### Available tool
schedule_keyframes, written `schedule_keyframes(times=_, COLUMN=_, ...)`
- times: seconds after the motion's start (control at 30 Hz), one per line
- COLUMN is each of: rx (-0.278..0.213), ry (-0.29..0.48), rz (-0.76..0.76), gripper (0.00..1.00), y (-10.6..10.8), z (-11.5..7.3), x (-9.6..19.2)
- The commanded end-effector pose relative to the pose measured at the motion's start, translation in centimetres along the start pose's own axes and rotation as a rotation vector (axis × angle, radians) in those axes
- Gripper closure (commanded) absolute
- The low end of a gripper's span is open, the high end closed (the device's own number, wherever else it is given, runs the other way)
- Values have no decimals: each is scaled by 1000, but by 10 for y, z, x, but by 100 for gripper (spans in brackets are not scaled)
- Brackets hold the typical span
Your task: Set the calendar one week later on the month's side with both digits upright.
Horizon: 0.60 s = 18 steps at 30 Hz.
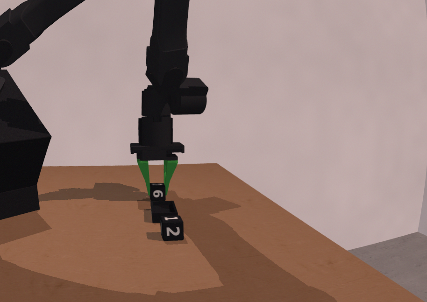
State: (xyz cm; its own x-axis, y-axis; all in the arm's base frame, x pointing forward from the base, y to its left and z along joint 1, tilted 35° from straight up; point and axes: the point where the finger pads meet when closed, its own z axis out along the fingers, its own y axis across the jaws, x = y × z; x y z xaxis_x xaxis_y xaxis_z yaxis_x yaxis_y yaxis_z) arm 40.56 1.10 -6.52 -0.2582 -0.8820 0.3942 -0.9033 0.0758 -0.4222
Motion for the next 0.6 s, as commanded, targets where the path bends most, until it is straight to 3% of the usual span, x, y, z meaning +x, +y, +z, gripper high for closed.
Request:
schedule_keyframes(times=0.0, rx=31, ry=-30, rz=-4, gripper=74, y=-11, z=-6, x=-12)
schedule_keyframes(times=0.1, rx=31, ry=-30, rz=-4, gripper=74, y=-11, z=-6, x=-12)
schedule_keyframes(times=0.43, rx=31, ry=-30, rz=-4, gripper=59, y=-11, z=-6, x=-12)
schedule_keyframes(times=0.57, rx=31, ry=-30, rz=-4, gripper=59, y=-11, z=-6, x=-12)
